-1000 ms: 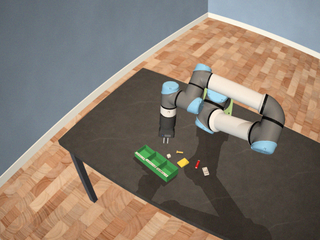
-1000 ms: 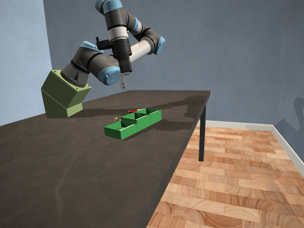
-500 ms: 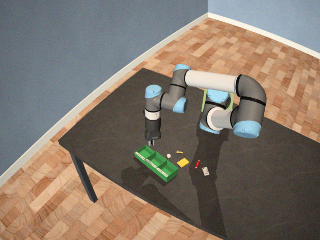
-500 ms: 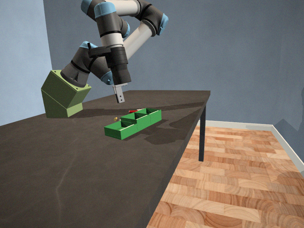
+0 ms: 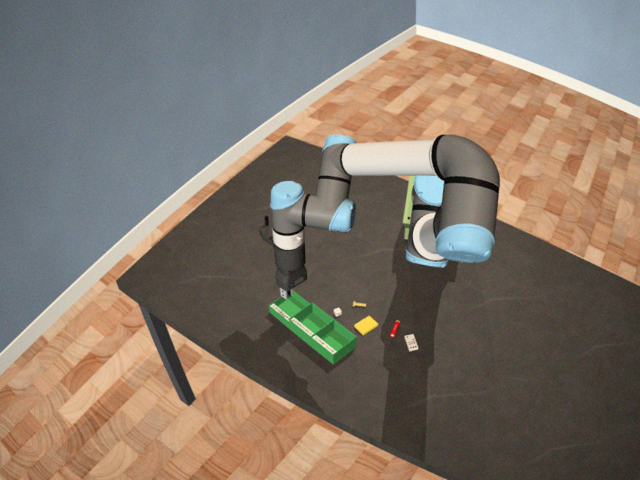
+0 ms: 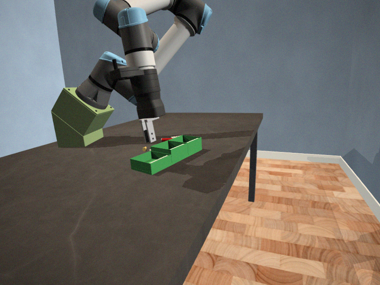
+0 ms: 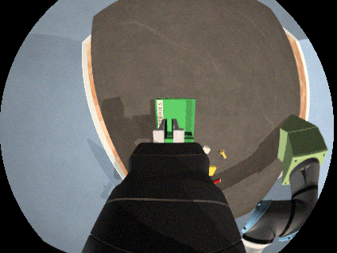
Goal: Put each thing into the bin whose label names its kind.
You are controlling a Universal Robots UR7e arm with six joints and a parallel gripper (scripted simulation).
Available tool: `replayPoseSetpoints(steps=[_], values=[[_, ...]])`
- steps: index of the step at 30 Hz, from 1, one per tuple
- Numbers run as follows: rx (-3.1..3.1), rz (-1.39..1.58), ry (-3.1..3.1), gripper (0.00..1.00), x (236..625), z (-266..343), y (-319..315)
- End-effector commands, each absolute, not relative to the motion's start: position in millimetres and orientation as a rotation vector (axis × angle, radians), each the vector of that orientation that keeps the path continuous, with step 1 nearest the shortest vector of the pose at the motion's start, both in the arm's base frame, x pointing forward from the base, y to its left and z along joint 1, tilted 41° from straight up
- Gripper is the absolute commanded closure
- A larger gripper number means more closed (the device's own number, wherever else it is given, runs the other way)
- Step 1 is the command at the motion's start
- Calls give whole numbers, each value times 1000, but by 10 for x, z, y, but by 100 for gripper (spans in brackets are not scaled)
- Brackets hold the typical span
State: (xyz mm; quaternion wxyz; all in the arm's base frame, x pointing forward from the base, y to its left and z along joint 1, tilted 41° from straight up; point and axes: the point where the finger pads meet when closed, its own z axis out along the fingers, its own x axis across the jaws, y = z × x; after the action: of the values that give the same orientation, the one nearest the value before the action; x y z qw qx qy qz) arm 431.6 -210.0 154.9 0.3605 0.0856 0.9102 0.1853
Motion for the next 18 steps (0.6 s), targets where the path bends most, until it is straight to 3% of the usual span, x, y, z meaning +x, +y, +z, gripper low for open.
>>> replayPoseSetpoints(steps=[1,18], values=[[34,400,2359,69,4338,1544,-2118],[-490,160,2324,69,4338,1544,-2119]])
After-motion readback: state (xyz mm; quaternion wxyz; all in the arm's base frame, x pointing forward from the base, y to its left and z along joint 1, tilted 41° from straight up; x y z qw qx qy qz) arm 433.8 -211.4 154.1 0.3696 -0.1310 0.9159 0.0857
